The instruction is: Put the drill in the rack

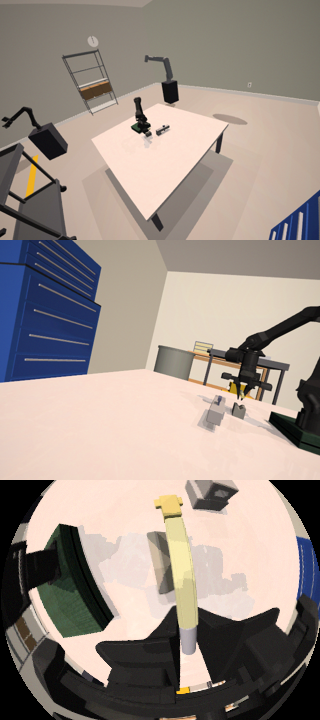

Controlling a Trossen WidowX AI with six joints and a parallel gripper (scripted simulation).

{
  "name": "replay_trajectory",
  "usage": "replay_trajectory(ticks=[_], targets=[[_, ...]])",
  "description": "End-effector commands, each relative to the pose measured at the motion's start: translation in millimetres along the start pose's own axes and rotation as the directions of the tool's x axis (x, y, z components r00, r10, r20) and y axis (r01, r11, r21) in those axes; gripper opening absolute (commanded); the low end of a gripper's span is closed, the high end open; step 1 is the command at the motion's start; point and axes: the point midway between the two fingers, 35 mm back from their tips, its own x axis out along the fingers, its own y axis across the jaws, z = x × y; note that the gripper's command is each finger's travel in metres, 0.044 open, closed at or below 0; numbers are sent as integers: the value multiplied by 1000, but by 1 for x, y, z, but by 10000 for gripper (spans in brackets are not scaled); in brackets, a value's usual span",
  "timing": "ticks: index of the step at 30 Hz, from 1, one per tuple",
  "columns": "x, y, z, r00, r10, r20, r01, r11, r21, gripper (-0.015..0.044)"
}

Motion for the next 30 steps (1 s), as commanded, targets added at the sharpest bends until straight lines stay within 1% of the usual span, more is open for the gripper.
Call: replay_trajectory(ticks=[1,9,30], targets=[[7,1,0,1000,0,1,0,1000,-4,0],[23,2,0,1000,0,1,0,1000,-4,0],[45,2,0,1000,0,1,0,1000,-4,0]])
